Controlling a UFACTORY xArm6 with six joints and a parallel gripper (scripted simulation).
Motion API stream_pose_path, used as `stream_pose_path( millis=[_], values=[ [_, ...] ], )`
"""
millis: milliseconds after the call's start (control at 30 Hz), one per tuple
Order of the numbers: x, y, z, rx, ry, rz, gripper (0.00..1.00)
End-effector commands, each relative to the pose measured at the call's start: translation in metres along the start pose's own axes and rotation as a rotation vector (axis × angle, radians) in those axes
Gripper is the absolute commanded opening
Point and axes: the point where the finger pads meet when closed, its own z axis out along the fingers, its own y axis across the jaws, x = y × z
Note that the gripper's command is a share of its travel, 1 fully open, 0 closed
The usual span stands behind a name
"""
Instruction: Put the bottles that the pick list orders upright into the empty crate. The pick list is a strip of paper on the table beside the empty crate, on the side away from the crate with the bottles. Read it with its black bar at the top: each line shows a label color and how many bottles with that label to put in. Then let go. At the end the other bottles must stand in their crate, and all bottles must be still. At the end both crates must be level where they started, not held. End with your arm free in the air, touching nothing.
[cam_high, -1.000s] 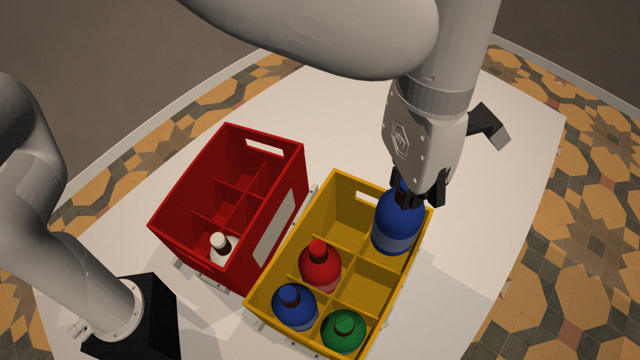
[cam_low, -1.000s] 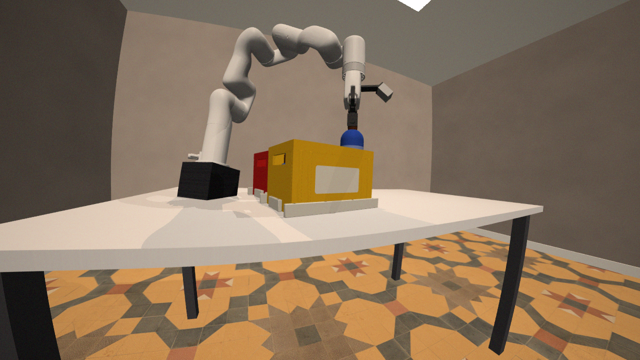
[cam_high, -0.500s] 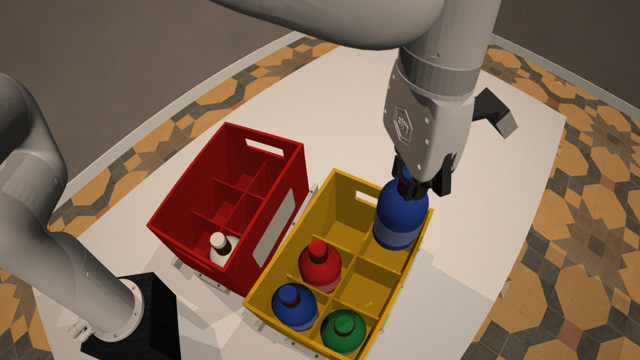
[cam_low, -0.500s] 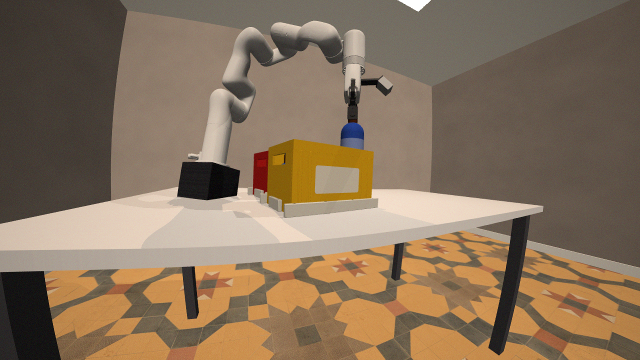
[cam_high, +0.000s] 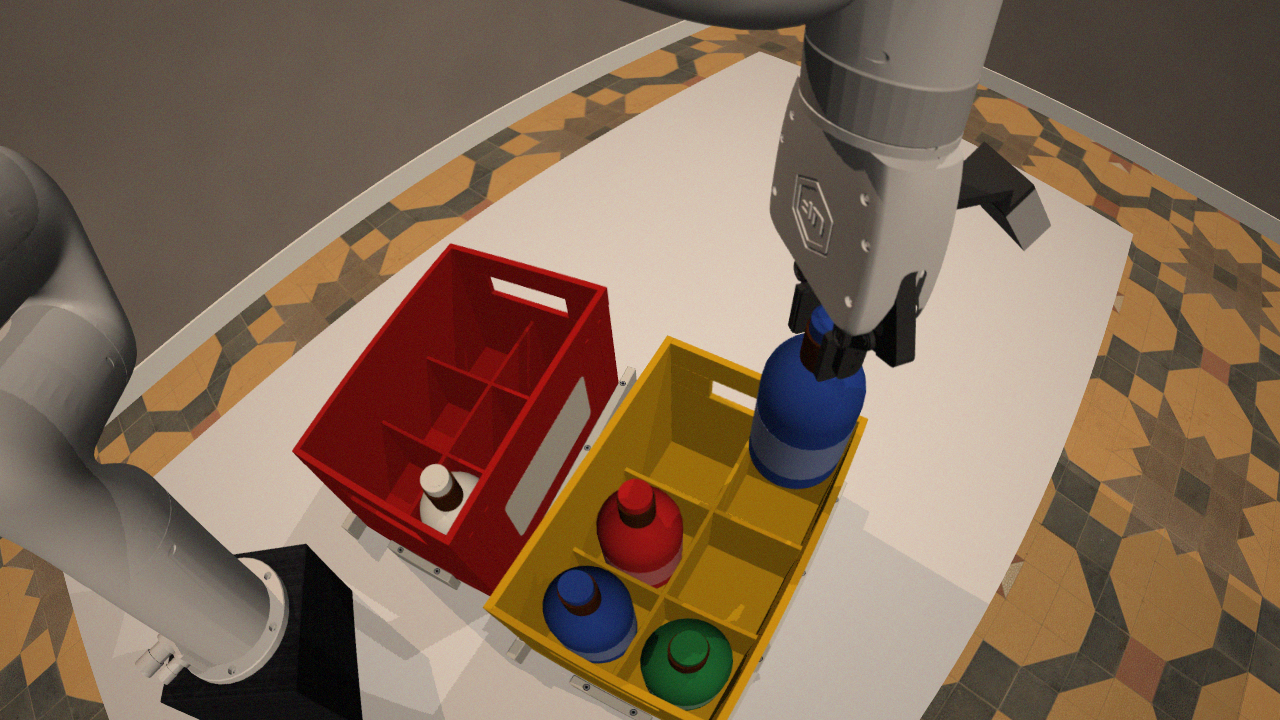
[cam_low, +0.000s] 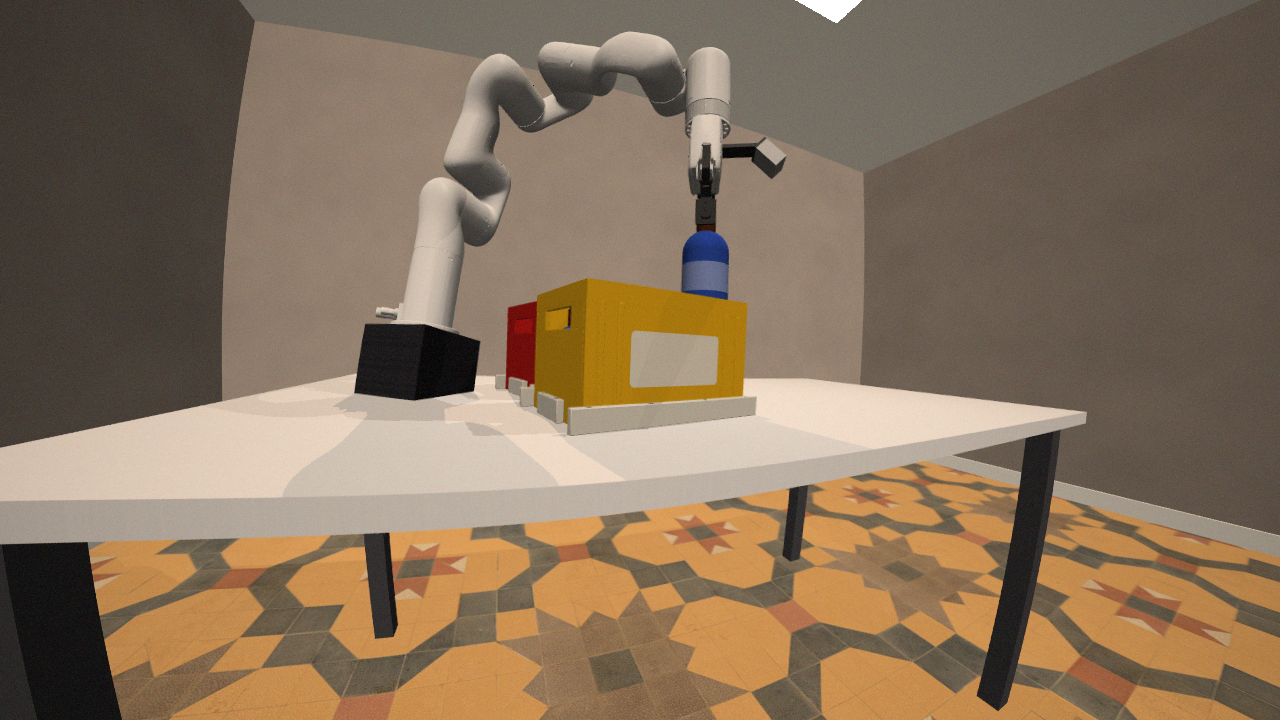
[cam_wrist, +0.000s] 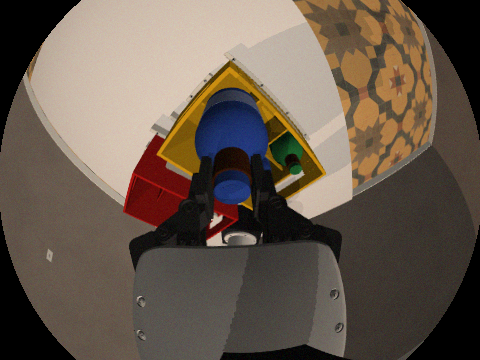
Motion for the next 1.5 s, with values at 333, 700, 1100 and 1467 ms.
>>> stream_pose_path(
  millis=[333,700,1100,1467],
  values=[
    [0.001,0.000,-0.024,-0.001,0.005,0.000,0.00],
    [-0.002,-0.002,-0.024,-0.001,0.005,0.000,0.00],
    [-0.020,-0.012,-0.024,0.000,0.005,0.000,0.00],
    [-0.039,-0.023,-0.024,0.000,0.005,0.000,0.00]
  ],
)
